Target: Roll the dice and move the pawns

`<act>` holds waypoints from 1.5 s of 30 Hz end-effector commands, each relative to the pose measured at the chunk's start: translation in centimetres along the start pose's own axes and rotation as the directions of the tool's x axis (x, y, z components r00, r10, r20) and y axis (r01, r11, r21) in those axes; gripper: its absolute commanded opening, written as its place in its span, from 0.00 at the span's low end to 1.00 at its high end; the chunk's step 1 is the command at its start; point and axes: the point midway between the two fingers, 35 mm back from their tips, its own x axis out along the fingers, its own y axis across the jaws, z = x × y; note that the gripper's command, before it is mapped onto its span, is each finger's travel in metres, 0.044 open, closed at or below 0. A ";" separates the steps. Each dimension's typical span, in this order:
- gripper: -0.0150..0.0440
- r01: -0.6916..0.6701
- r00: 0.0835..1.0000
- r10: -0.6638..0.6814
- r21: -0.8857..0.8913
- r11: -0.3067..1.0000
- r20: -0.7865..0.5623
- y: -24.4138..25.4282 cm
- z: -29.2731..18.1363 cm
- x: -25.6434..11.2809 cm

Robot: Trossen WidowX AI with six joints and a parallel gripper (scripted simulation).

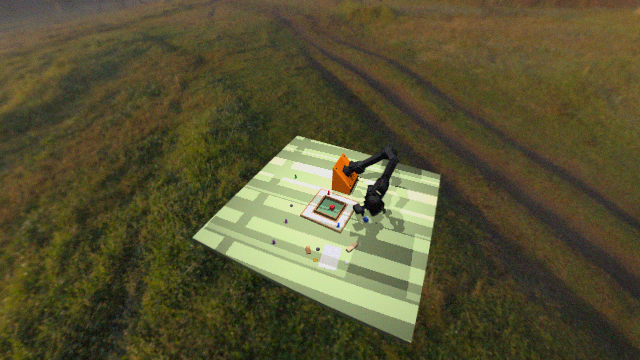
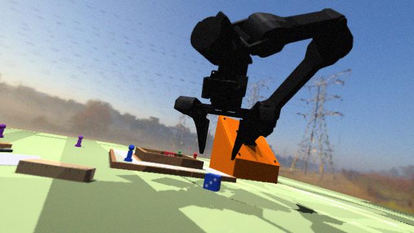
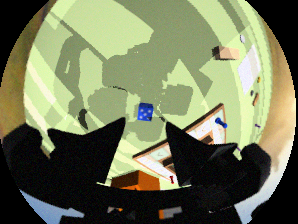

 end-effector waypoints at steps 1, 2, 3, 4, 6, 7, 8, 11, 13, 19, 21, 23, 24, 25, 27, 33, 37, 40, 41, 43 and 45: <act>0.72 0.000 1.000 0.000 0.008 1.000 -0.008 0.0 -0.2 1.5; 0.72 0.000 1.000 0.001 0.008 1.000 -0.008 0.0 -0.2 1.6; 0.72 0.000 1.000 0.001 0.008 1.000 -0.008 0.0 -0.2 1.6; 0.72 0.000 1.000 0.001 0.008 1.000 -0.008 0.0 -0.2 1.6; 0.72 0.000 1.000 0.001 0.008 1.000 -0.008 0.0 -0.2 1.7; 0.72 0.000 1.000 0.001 0.008 1.000 -0.008 0.0 -0.2 1.8; 0.72 0.000 1.000 0.001 0.008 1.000 -0.008 0.0 -0.2 2.0; 0.72 0.000 1.000 0.001 0.008 1.000 -0.008 0.0 -0.2 2.5; 0.72 -0.001 1.000 0.001 0.008 1.000 -0.008 0.0 -0.2 2.8; 0.72 -0.001 1.000 0.001 0.008 1.000 -0.008 0.0 -0.2 3.8; 0.72 -0.001 1.000 0.001 0.008 1.000 -0.008 0.0 -0.3 4.1; 0.72 -0.001 1.000 0.001 0.008 1.000 -0.008 0.0 -0.3 4.4; 0.72 -0.002 1.000 0.002 0.008 1.000 -0.008 0.1 -0.3 4.6; 0.72 -0.002 1.000 0.002 0.008 1.000 -0.007 0.1 -0.3 4.7; 0.72 -0.002 1.000 0.002 0.008 1.000 -0.007 0.1 -0.3 4.8; 0.45 -0.002 1.000 0.002 0.008 1.000 -0.007 0.1 -0.3 4.8; 0.41 -0.002 1.000 0.002 0.008 1.000 -0.007 0.1 -0.3 4.8; 0.37 -0.002 1.000 0.002 0.008 1.000 -0.007 0.1 -0.3 4.8; 0.36 -0.002 1.000 0.002 0.008 1.000 -0.007 0.1 -0.3 4.8; 0.27 -0.001 1.000 0.001 0.008 1.000 -0.007 0.1 -0.3 4.7; 0.25 0.001 1.000 -0.001 0.009 1.000 -0.009 0.0 -0.2 4.3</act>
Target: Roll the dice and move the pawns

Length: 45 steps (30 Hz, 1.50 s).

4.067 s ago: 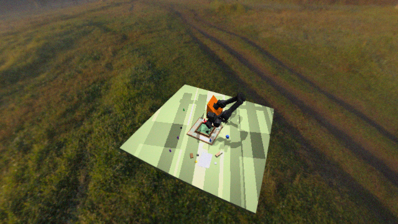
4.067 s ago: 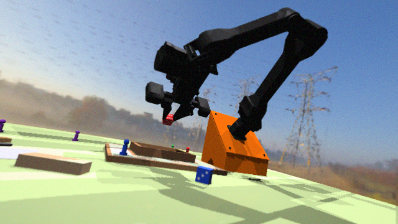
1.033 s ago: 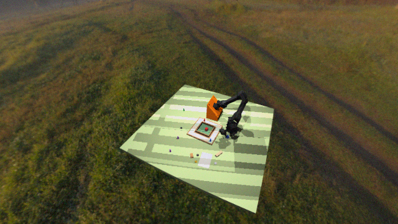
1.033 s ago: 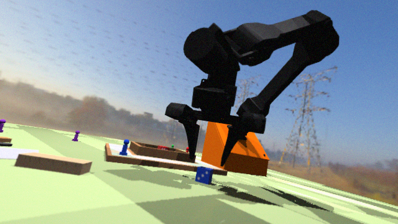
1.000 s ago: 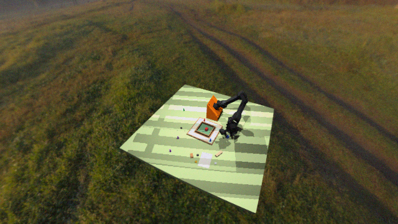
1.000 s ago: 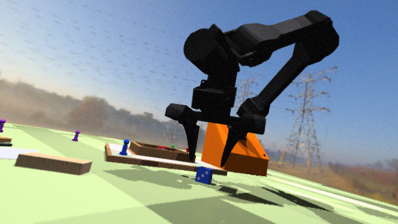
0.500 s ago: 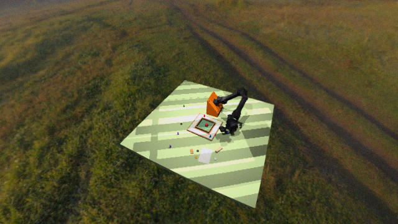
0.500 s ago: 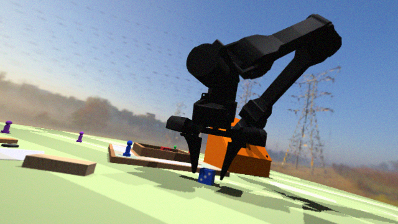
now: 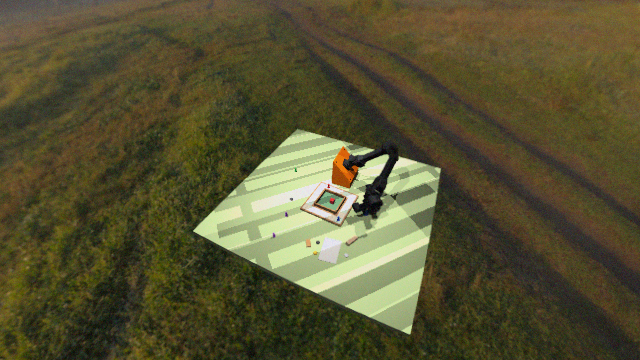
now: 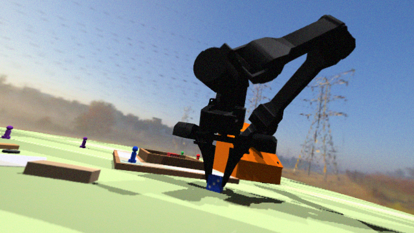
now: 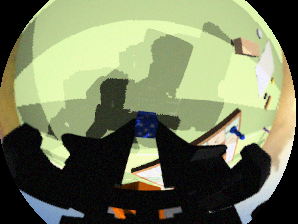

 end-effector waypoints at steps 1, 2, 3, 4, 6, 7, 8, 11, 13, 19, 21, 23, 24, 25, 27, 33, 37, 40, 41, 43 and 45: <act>0.25 0.008 1.000 -0.008 0.004 1.000 -0.002 -0.2 0.1 -0.8; 0.25 0.011 1.000 -0.011 0.005 1.000 -0.004 -0.3 0.2 -1.3; 0.25 0.014 1.000 -0.014 0.006 1.000 -0.006 -0.4 0.3 -1.9; 0.25 0.017 1.000 -0.017 0.007 1.000 -0.007 -0.4 0.4 -2.5; 0.25 0.022 1.000 -0.022 0.009 1.000 -0.010 -0.5 0.5 -3.8; 0.25 0.025 1.000 -0.025 0.011 1.000 -0.012 -0.5 0.5 -4.5; 0.25 0.024 1.000 -0.024 0.010 1.000 -0.013 -0.5 0.6 -5.1; 0.25 0.021 1.000 -0.021 0.007 1.000 -0.013 -0.4 0.6 -7.1; 0.25 0.018 1.000 -0.018 0.006 1.000 -0.012 -0.3 0.6 -8.4; 0.25 0.008 1.000 -0.008 0.003 1.000 -0.004 0.4 0.5 -11.9; 0.25 0.007 1.000 -0.007 0.003 1.000 -0.004 0.4 0.5 -12.1; 0.25 0.007 1.000 -0.007 0.003 1.000 -0.004 0.4 0.5 -12.1; 0.25 0.008 1.000 -0.008 0.006 1.000 -0.004 0.4 0.5 -12.1; 0.25 0.009 1.000 -0.009 0.016 1.000 -0.004 0.2 0.4 -12.0; 0.25 0.012 1.000 -0.012 0.054 0.998 -0.006 -0.3 0.2 -12.0; 0.25 0.031 0.999 -0.029 0.245 0.969 -0.014 -2.7 -1.0 -11.6; 0.25 0.041 0.999 -0.036 0.377 0.925 -0.019 -4.5 -1.8 -11.3; 0.25 0.047 0.999 -0.041 0.471 0.881 -0.022 -5.7 -2.5 -11.2; 0.25 0.049 0.999 -0.043 0.501 0.864 -0.024 -6.1 -2.8 -11.1; 0.25 0.052 0.999 -0.045 0.560 0.827 -0.026 -7.0 -3.3 -11.0; 0.25 0.055 0.998 -0.048 0.616 0.786 -0.028 -7.7 -3.9 -10.9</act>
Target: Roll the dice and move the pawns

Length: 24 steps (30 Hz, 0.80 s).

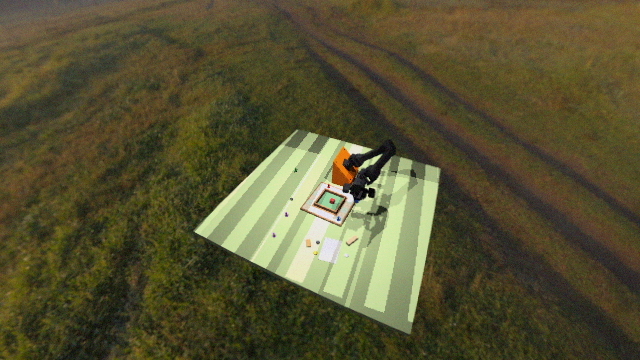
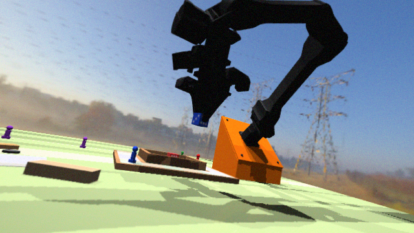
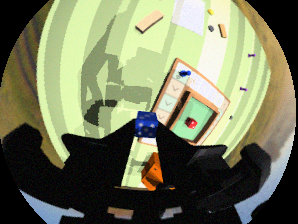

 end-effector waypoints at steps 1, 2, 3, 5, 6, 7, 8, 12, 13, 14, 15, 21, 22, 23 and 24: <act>0.25 0.011 1.000 -0.010 0.156 0.988 -0.009 -2.2 -0.3 0.5; 0.25 0.013 1.000 -0.011 0.190 0.982 -0.009 -2.7 -0.3 0.5; 0.25 0.014 1.000 -0.012 0.224 0.974 -0.010 -3.1 -0.4 0.6; 0.25 0.017 1.000 -0.015 0.291 0.956 -0.011 -4.1 -0.5 0.7; 0.25 0.018 1.000 -0.016 0.324 0.946 -0.011 -4.5 -0.6 0.8; 0.25 0.019 1.000 -0.016 0.357 0.934 -0.011 -5.0 -0.7 0.9; 0.25 0.020 1.000 -0.017 0.389 0.921 -0.012 -5.4 -0.8 0.9; 0.25 0.023 1.000 -0.019 0.512 0.858 -0.014 -7.2 -1.2 1.2; 0.25 0.024 1.000 -0.019 0.542 0.840 -0.014 -7.6 -1.4 1.3; 0.25 0.024 1.000 -0.020 0.571 0.821 -0.014 -8.1 -1.5 1.3; 0.25 0.025 1.000 -0.020 0.599 0.801 -0.015 -8.5 -1.7 1.4; 0.25 0.024 1.000 -0.019 0.746 0.665 -0.016 -10.9 -2.7 1.7; 0.25 0.024 1.000 -0.018 0.768 0.641 -0.016 -11.3 -2.9 1.8; 0.25 0.023 1.000 -0.018 0.788 0.615 -0.016 -11.7 -3.0 1.9; 0.25 0.023 1.000 -0.017 0.807 0.590 -0.016 -12.1 -3.2 1.9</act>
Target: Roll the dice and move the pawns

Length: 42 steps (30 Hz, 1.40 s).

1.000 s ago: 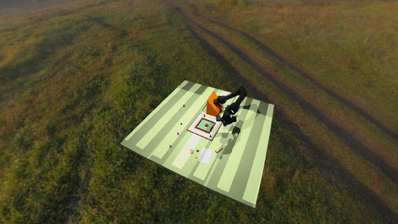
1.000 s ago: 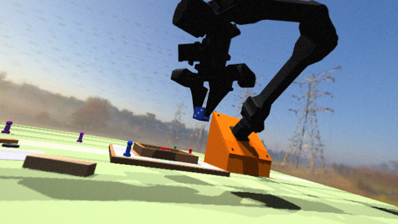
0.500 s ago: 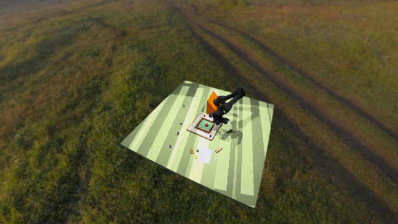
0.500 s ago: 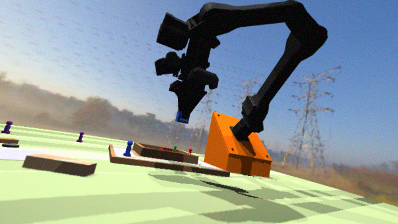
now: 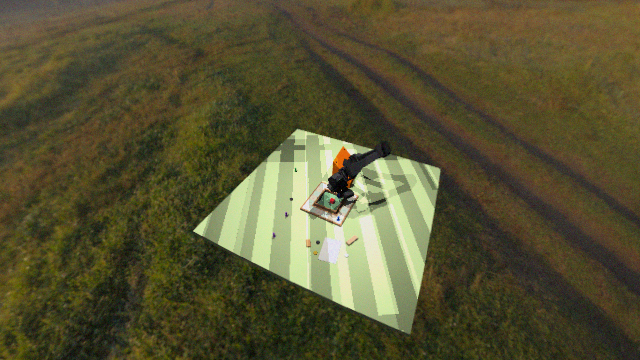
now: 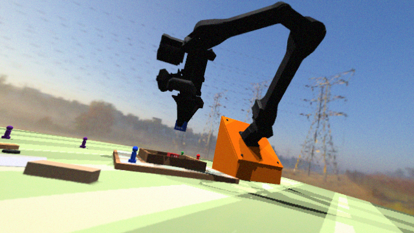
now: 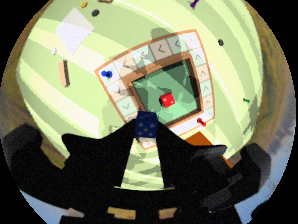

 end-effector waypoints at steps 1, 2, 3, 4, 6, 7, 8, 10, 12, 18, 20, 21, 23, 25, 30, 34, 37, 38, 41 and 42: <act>0.25 0.006 1.000 -0.005 0.148 0.989 -0.007 -1.9 0.6 0.5; 0.25 0.006 1.000 -0.004 0.180 0.984 -0.007 -2.3 0.7 0.5; 0.25 0.005 1.000 -0.004 0.212 0.977 -0.008 -2.7 0.8 0.6; 0.25 0.005 1.000 -0.003 0.243 0.970 -0.008 -3.1 0.9 0.7; 0.25 0.004 1.000 -0.001 0.301 0.954 -0.010 -3.4 1.5 0.8; 0.25 0.004 1.000 0.000 0.333 0.943 -0.012 -3.6 1.8 0.9; 0.25 0.003 1.000 0.002 0.365 0.931 -0.013 -3.7 2.1 0.9; 0.25 0.003 1.000 0.004 0.427 0.904 -0.016 -4.1 2.8 1.1; 0.25 0.003 1.000 0.007 0.488 0.873 -0.018 -4.4 3.4 1.2; 0.25 0.005 1.000 0.016 0.654 0.757 -0.026 -5.7 5.2 1.8; 0.25 0.006 0.999 0.019 0.703 0.711 -0.028 -6.1 5.8 2.0; 0.25 0.007 0.999 0.021 0.727 0.687 -0.030 -6.4 6.1 2.1; 0.25 0.009 0.999 0.024 0.772 0.636 -0.032 -6.8 6.6 2.3; 0.25 0.012 0.999 0.028 0.809 0.588 -0.035 -7.3 7.1 2.5; 0.25 0.013 0.999 0.029 0.822 0.570 -0.035 -7.4 7.3 2.6; 0.25 0.023 0.999 0.006 0.821 0.570 -0.032 -7.5 7.2 2.7; 0.25 0.061 0.996 -0.090 0.821 0.568 -0.012 -7.7 7.0 3.2; 0.25 0.072 0.992 -0.123 0.821 0.566 -0.003 -7.8 6.9 3.3; 0.25 0.098 0.976 -0.217 0.822 0.561 0.032 -7.9 6.7 3.6; 0.25 0.104 0.968 -0.247 0.823 0.559 0.045 -8.0 6.7 3.6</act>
